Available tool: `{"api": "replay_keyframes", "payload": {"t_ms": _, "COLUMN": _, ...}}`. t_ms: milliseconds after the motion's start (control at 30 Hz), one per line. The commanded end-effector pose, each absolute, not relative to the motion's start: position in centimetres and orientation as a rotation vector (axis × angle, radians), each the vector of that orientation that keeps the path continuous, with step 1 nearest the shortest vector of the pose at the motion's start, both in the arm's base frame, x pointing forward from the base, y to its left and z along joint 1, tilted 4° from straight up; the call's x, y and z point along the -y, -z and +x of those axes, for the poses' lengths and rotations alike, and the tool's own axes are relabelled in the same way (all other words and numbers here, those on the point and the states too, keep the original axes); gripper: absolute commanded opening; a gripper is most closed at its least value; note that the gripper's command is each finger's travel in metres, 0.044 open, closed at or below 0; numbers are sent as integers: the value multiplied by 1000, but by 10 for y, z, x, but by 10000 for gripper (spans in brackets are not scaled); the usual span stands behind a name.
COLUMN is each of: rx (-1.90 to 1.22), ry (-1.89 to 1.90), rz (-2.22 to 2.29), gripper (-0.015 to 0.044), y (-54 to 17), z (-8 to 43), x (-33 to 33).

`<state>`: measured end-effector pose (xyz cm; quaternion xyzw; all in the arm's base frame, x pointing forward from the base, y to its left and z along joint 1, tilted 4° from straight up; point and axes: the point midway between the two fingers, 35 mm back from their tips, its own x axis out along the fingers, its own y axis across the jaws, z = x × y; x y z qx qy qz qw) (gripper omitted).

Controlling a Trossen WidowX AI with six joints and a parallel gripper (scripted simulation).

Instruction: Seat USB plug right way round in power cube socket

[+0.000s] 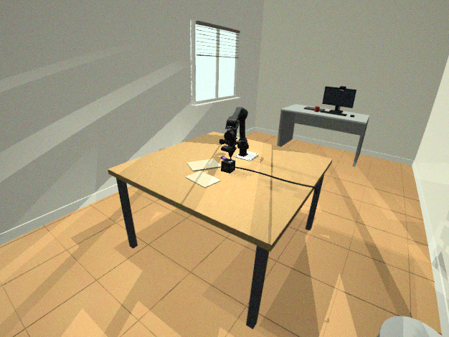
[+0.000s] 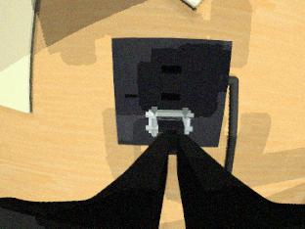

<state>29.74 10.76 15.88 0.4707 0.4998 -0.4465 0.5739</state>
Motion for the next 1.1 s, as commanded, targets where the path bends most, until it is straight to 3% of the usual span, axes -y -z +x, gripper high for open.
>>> {"api": "replay_keyframes", "payload": {"t_ms": 0, "rx": -1168, "ry": 1044, "rz": 1098, "gripper": 0, "y": -158, "z": 298, "x": -107}}
{"api": "replay_keyframes", "payload": {"t_ms": 1067, "rx": -1168, "ry": 1044, "rz": 1098, "gripper": 0, "y": -154, "z": 299, "x": -107}}
